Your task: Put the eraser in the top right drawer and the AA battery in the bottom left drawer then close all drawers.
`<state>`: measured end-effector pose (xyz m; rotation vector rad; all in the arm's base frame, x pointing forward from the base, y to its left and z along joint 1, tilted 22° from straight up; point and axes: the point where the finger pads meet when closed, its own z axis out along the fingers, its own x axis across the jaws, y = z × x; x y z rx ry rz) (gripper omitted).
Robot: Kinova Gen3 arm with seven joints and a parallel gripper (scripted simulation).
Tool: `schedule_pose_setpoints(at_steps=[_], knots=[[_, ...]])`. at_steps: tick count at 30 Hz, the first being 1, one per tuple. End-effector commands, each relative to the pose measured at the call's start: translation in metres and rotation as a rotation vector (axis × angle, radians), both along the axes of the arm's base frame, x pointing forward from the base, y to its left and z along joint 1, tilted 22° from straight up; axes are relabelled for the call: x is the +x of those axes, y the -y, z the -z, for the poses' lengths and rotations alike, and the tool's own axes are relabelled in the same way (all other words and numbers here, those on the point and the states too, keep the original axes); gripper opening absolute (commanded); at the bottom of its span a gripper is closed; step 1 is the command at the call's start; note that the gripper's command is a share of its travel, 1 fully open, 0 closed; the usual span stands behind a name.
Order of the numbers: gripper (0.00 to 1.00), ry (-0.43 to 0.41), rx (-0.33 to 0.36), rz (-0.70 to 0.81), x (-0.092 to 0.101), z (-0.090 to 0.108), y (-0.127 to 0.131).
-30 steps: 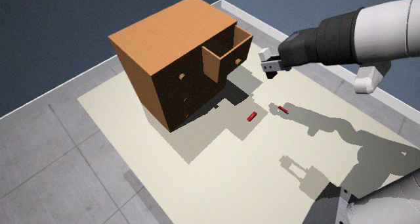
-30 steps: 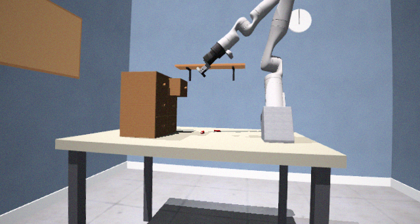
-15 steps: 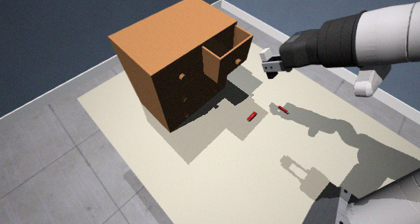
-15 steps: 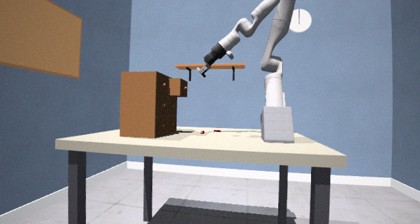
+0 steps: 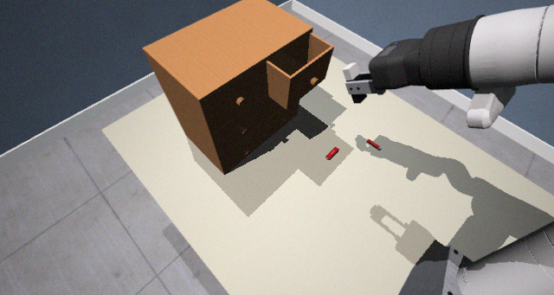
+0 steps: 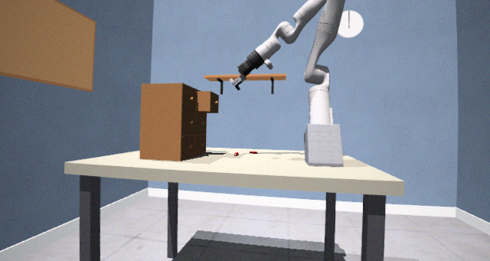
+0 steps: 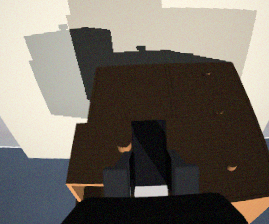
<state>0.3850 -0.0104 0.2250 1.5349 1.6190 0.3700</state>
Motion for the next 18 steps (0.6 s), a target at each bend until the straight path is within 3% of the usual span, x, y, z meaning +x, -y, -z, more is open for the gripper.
schedule_pose_setpoints(at_steps=[1,18], knots=[[0.45,0.003,-0.005,0.0,-0.0002,-0.0006,0.0016],[0.45,0.006,-0.006,-0.003,0.0034,-0.0021,0.0007]])
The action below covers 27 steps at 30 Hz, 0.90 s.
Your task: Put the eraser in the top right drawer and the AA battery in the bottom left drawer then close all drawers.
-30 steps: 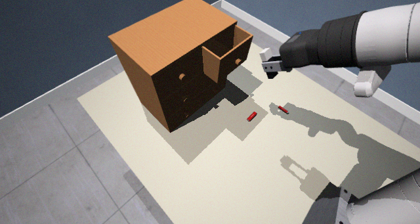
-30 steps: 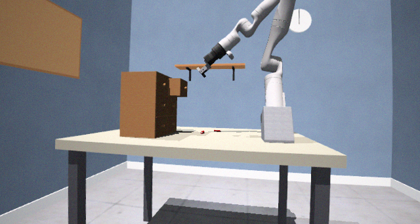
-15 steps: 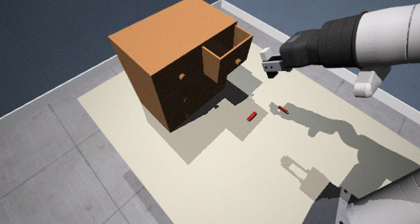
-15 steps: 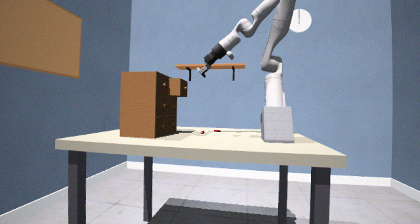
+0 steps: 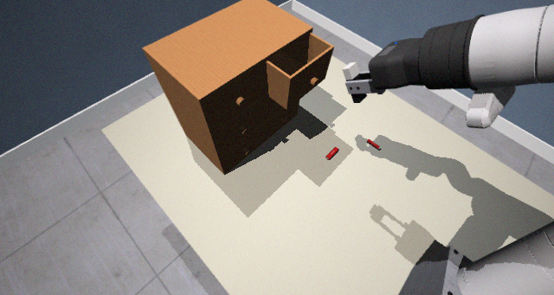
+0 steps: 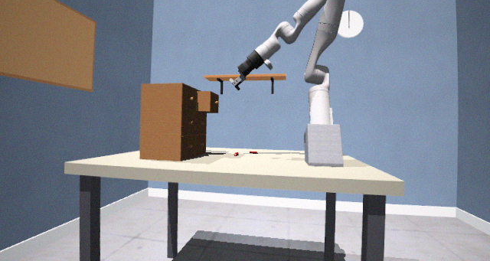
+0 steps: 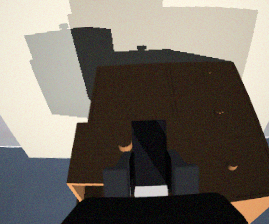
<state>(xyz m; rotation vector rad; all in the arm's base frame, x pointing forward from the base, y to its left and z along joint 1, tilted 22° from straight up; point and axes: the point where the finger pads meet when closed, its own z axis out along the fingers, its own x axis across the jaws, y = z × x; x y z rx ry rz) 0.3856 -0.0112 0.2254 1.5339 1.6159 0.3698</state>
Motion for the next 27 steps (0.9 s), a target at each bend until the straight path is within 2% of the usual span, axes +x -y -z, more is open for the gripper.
schedule_pose_setpoints(at_steps=[1,12,27], knots=[[0.45,0.005,-0.004,-0.005,0.004,-0.002,0.0],[0.45,0.005,-0.004,0.0,0.017,-0.003,0.003],[0.45,0.006,-0.004,0.0,0.058,-0.003,0.008]])
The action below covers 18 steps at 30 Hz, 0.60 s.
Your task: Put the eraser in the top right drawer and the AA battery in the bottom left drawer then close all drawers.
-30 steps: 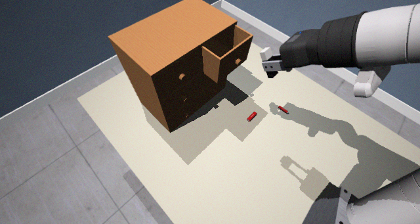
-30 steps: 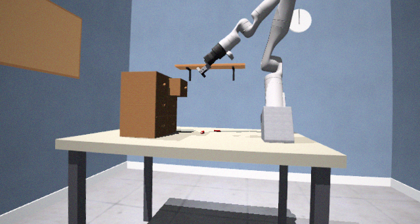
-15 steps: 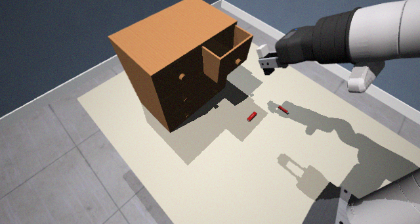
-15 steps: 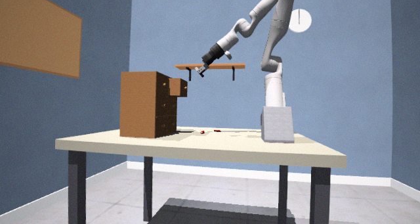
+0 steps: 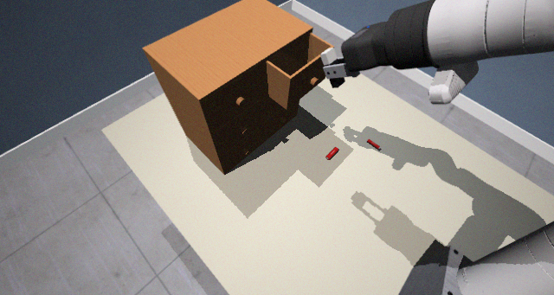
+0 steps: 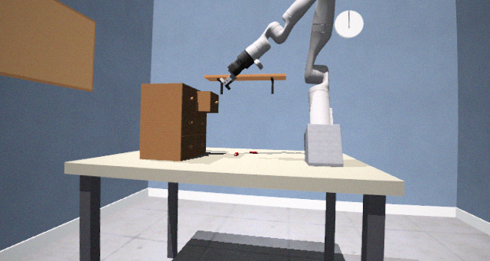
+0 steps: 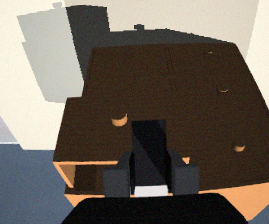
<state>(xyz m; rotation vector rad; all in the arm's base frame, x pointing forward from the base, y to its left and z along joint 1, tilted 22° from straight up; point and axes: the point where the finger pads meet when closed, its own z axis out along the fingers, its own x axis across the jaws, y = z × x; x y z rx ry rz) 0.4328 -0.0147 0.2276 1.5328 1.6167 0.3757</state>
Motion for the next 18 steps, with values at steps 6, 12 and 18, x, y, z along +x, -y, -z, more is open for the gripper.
schedule_pose_setpoints(at_steps=[6,12,18], knots=[[0.45,0.004,-0.007,0.003,0.037,-0.001,0.008],[0.45,0.004,-0.007,0.003,0.061,-0.002,0.011],[0.45,0.004,-0.006,0.003,0.074,-0.002,0.013]])
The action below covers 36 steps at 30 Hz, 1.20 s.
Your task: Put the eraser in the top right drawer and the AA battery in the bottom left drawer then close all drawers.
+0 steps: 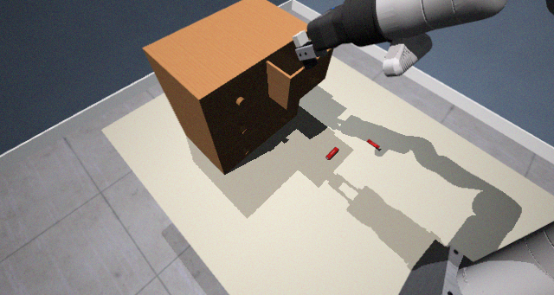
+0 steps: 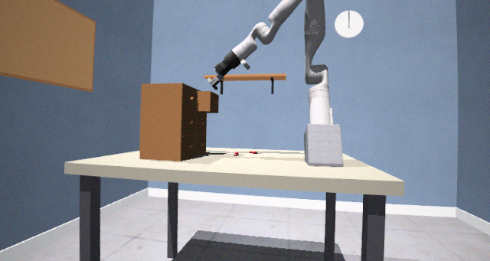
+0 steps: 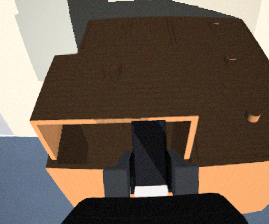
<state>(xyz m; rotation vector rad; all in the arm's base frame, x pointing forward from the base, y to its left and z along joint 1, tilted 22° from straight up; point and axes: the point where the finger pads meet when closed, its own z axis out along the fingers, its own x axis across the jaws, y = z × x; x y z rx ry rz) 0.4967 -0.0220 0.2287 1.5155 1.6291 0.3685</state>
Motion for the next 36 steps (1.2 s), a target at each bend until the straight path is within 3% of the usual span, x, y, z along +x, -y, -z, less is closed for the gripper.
schedule_pose_setpoints(at_steps=[1,11,36], knots=[[0.45,0.008,0.007,0.015,0.014,-0.001,0.006],[0.45,0.009,0.007,0.015,0.031,-0.001,0.008],[0.45,0.007,0.007,0.016,0.032,-0.001,0.009]])
